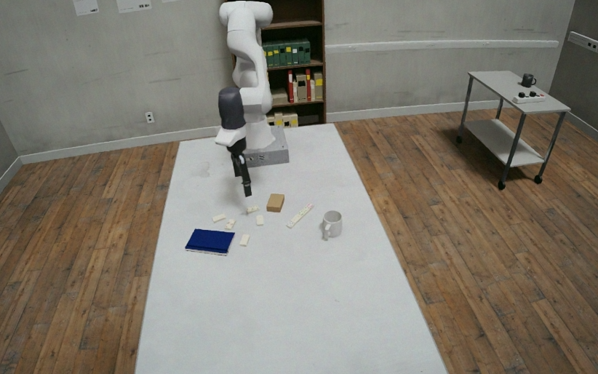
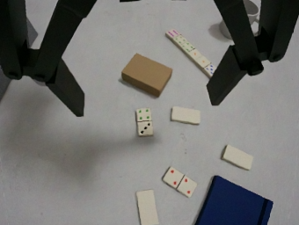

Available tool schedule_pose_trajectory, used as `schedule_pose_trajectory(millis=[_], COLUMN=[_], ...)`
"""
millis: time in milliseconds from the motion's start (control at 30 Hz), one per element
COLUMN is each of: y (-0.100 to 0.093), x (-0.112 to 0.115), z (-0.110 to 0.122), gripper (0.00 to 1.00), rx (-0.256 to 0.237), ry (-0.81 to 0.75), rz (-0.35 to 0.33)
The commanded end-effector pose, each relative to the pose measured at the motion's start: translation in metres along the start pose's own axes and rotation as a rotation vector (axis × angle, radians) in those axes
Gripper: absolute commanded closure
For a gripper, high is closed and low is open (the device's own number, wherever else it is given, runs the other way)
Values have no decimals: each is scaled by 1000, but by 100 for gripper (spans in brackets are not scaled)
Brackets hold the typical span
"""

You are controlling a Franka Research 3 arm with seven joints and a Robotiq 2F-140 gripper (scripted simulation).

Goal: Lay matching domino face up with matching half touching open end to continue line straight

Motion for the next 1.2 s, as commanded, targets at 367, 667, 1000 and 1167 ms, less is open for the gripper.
schedule_pose_trajectory(millis=[367, 667, 1000, 1167], y=[0, 2, 8, 14], x=[0, -11, -40, -64], z=[0, -2, -7, -8], gripper=[0, 0, 0, 0], rx=[0, 3, -17, -33], ry=[-4, 328, 650, 815], rz=[0, -2, -31, -62])
Point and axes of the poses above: the point where the finger pads meet when closed, its own y axis out along the fingers, its own z axis across the jaws, x = y × z, the point moved 1 cm from there along -y, back along the fingers, and after that the axes turned 11 degrees about y, right-handed, at the moved point
